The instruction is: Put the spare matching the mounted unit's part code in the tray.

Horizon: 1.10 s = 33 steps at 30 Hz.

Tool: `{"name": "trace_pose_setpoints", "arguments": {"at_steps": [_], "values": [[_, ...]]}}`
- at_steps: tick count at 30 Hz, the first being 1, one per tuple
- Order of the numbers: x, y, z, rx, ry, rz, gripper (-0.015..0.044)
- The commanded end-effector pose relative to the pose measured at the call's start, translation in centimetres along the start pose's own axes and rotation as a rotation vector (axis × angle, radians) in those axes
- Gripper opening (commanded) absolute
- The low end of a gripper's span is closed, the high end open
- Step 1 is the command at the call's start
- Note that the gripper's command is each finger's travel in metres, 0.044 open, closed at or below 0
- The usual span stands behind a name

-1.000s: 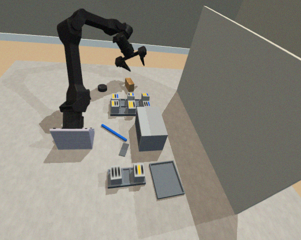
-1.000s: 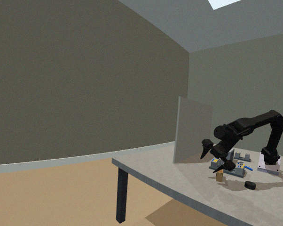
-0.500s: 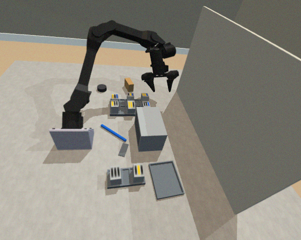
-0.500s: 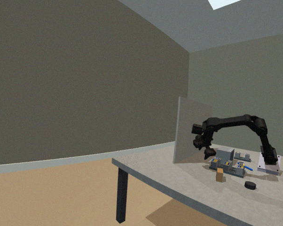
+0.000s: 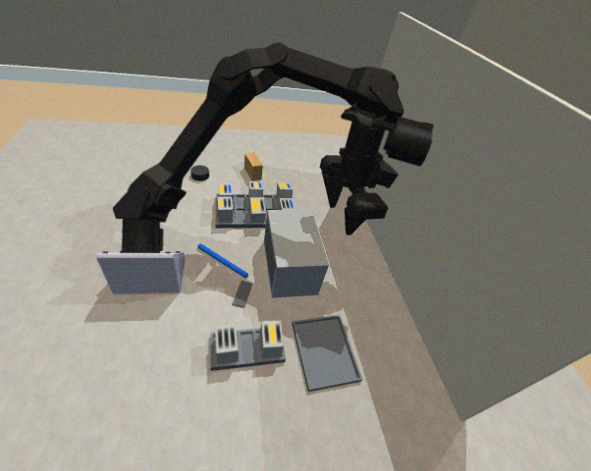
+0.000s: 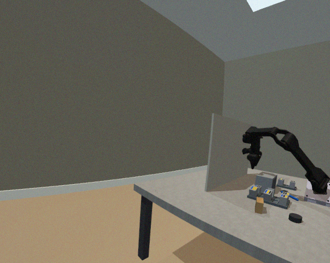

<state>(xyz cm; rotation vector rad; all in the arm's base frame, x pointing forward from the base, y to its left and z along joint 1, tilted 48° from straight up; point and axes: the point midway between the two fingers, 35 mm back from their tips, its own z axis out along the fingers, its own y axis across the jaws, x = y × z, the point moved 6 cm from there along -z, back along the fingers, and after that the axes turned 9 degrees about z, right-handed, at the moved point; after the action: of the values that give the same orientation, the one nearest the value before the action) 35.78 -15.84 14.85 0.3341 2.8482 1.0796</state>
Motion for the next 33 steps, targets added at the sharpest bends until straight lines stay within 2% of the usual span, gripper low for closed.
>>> {"name": "trace_pose_setpoints", "arguments": {"at_steps": [1,16,18,22,29,33], "values": [[-0.1,0.3,0.3,-0.037,0.009,0.001,0.0440],[0.0,0.6,0.2,-0.037,0.008,-0.019,0.0440],[0.4,2.9,-0.1,-0.039,-0.001,-0.179,0.0440],[2.7,9.8,-1.1,-0.049,-0.029,-0.672,0.0440],[7.9,18.1,-2.1,-0.069,-0.081,-1.361,0.0440],[9.1,19.5,-2.3,-0.073,-0.094,-1.493,0.0440]]}}
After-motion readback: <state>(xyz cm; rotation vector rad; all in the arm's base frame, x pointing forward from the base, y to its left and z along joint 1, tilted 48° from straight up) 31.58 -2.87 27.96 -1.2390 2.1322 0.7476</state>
